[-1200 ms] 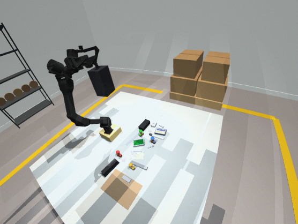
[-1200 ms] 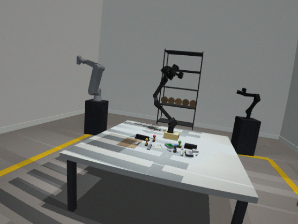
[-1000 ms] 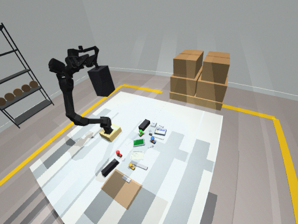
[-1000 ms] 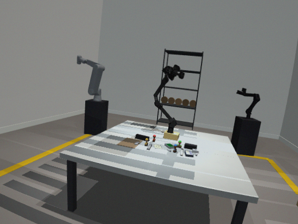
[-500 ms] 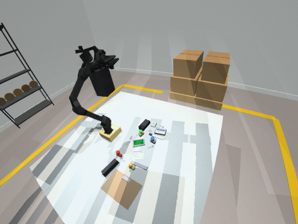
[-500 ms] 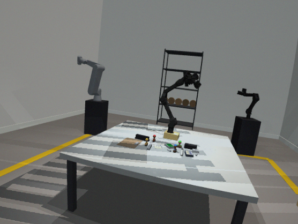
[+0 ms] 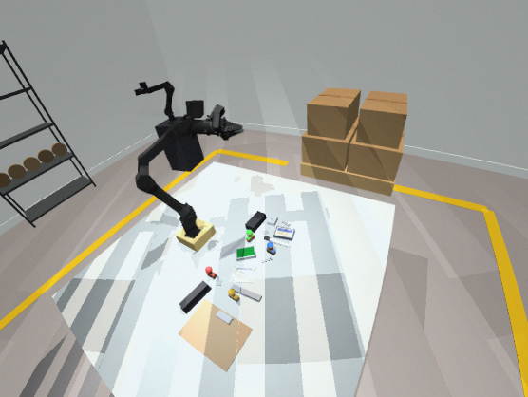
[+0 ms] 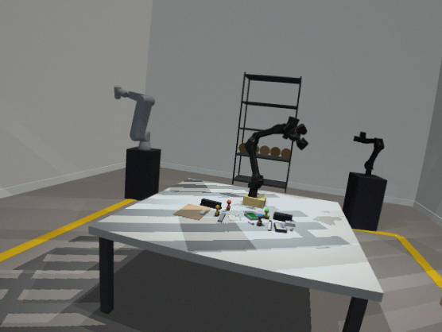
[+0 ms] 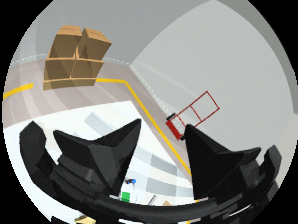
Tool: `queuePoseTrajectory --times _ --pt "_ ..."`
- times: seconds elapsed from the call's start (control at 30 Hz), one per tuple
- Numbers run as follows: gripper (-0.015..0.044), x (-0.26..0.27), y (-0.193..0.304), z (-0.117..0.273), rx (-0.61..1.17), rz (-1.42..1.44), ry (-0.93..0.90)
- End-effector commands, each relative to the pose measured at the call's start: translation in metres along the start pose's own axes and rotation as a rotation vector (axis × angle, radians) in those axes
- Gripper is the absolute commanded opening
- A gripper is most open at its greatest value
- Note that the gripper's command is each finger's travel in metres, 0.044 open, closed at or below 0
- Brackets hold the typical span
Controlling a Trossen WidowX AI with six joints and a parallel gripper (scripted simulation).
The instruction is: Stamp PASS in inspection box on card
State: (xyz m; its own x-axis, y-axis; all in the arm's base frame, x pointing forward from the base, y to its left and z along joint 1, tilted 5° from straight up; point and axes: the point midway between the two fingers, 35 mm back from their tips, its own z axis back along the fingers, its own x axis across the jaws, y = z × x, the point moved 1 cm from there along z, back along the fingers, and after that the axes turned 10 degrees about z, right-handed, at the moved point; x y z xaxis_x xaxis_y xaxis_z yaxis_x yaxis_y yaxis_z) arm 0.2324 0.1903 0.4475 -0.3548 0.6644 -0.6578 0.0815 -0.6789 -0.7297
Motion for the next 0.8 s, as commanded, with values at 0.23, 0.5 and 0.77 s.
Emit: queuePoseTrajectory --times 0.23,0.5,0.77 --pt "0.0226 0.081 0.132 -0.098 0.495 -0.212 -0.25" --pt "0.0226 0.12 0.251 -0.11 0.94 -0.517 -0.352" --pt "0.0226 0.15 0.35 -0.072 1.394 -0.903 -0.368"
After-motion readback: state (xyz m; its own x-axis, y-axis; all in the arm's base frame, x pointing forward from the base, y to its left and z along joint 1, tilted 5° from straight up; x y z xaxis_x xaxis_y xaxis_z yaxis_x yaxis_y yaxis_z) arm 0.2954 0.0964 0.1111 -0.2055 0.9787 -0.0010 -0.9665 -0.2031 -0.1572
